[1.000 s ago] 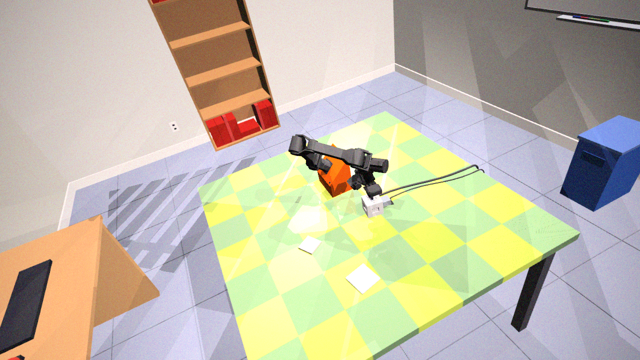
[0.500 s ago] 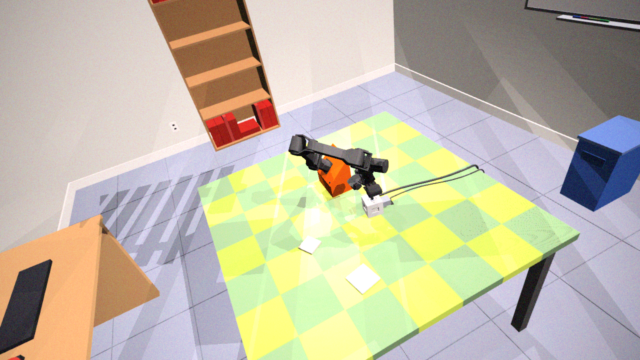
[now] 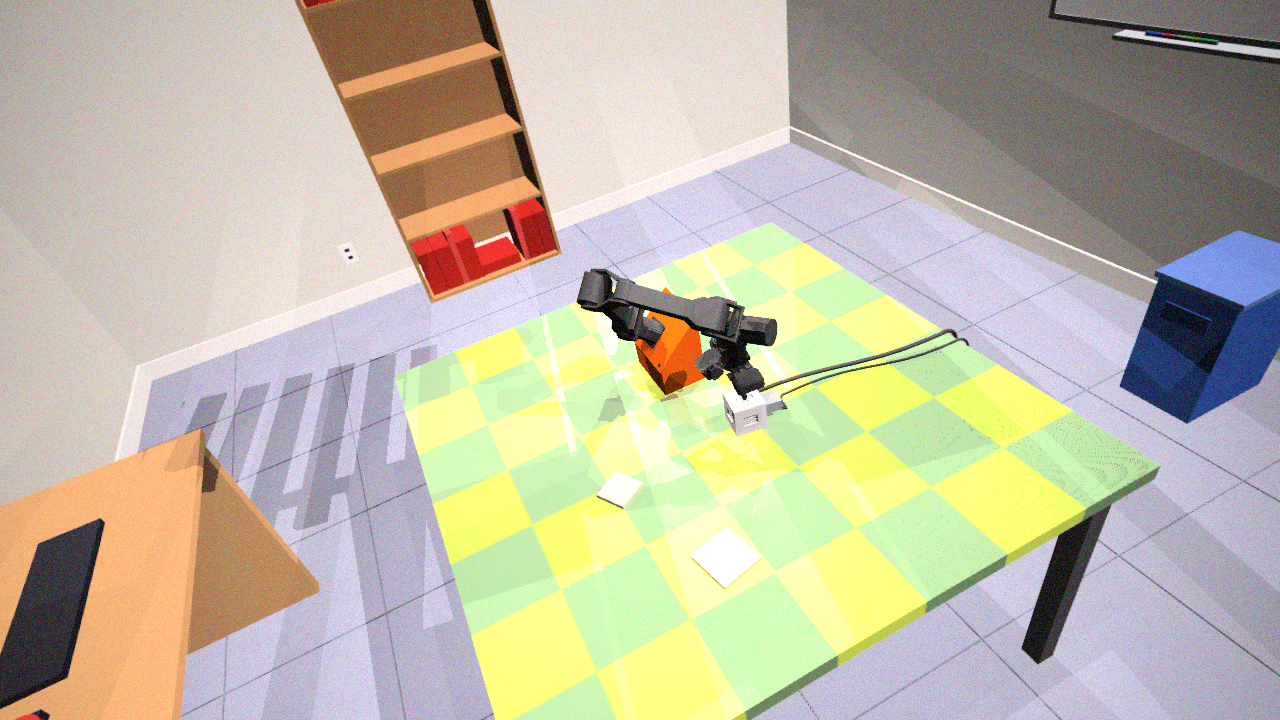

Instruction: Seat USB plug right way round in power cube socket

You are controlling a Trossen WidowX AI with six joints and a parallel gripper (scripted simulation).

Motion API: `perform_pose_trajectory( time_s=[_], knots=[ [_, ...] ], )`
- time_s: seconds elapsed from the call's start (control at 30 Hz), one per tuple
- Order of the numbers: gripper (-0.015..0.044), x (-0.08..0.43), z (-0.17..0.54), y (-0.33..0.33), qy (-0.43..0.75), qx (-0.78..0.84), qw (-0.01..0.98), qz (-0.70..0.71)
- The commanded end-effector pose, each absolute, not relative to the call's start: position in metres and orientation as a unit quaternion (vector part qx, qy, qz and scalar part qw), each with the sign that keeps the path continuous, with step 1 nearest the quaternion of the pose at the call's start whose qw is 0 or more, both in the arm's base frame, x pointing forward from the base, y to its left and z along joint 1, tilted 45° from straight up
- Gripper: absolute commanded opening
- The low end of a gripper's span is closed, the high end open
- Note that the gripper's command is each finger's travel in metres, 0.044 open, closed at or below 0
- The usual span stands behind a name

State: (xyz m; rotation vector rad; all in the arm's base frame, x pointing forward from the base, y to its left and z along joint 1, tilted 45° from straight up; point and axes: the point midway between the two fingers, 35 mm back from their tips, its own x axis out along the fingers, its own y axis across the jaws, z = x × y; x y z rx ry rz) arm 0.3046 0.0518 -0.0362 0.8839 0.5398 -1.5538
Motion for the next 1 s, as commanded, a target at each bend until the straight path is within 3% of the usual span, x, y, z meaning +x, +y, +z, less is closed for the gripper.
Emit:
perform_pose_trajectory(
  time_s=[0.0,0.3,0.43,0.97],
  knots=[
    [0.0,0.304,-0.0373,0.0489,0.231,0.377,0.596,-0.67],
    [0.0,0.304,-0.0373,0.0489,0.231,0.377,0.596,-0.67],
    [0.0095,0.3046,-0.0362,0.0518,0.232,0.381,0.595,-0.669],
    [0.0095,0.3046,-0.0362,0.0518,0.232,0.381,0.595,-0.669]
  ],
)
